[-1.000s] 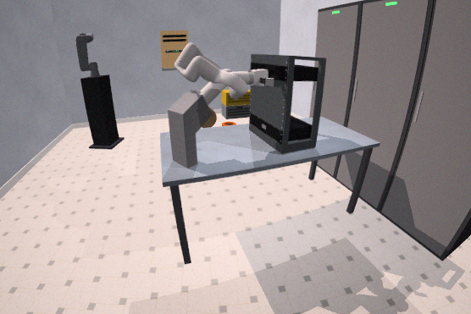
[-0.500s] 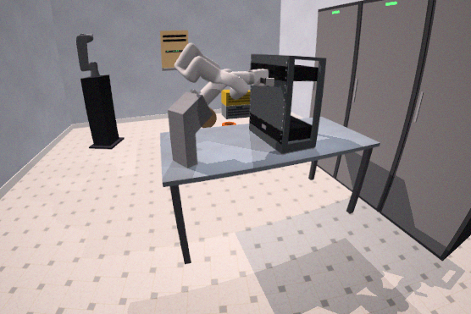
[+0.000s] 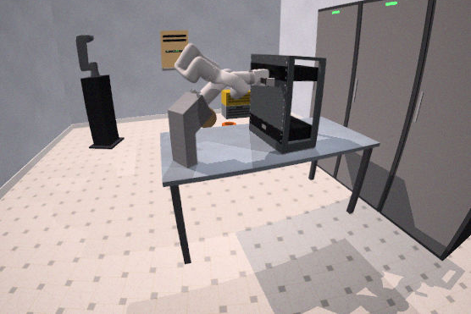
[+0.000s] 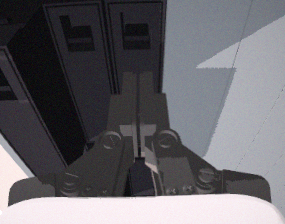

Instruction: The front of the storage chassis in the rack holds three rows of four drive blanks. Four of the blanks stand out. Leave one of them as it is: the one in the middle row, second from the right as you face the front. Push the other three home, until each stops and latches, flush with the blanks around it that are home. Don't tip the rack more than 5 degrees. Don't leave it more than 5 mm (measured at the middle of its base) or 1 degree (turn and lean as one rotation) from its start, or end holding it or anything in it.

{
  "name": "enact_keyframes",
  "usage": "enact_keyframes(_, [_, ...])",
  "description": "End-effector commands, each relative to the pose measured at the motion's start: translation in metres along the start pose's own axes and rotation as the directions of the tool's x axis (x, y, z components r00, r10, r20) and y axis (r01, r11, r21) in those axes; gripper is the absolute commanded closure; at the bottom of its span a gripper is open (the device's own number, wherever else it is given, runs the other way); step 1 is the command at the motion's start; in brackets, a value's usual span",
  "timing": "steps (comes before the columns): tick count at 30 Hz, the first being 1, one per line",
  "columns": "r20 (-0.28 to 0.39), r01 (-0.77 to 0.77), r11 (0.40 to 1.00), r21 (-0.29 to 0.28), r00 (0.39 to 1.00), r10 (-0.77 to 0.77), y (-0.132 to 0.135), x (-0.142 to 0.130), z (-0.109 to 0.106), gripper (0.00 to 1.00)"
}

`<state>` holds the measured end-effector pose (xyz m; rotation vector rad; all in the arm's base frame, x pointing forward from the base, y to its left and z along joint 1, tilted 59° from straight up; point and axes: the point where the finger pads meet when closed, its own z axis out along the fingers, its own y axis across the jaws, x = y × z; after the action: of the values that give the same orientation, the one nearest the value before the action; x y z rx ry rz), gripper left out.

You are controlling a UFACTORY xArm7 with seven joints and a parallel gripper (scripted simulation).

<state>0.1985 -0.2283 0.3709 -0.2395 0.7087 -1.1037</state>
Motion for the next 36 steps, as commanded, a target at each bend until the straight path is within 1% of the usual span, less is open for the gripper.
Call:
enact_keyframes(1, [0.0,0.002,1.0,-0.001,1.0,-0.002,0.0,0.0,0.001,1.0])
enact_keyframes(19, [0.0,0.002,1.0,-0.001,1.0,-0.002,0.0,0.0,0.003,1.0])
enact_keyframes(23, [0.0,0.002,1.0,-0.001,1.0,-0.002,0.0,0.0,0.0,1.0])
enact_keyframes(26, [0.0,0.002,1.0,-0.001,1.0,-0.002,0.0,0.0,-0.008,1.0])
enact_keyframes(29, [0.0,0.002,1.0,-0.001,1.0,-0.002,0.0,0.0,-0.021,1.0])
enact_keyframes(31, [0.0,0.002,1.0,-0.001,1.0,-0.002,0.0,0.0,-0.021,1.0])
enact_keyframes(36, [0.0,0.002,1.0,-0.001,1.0,-0.002,0.0,0.0,-0.051,1.0])
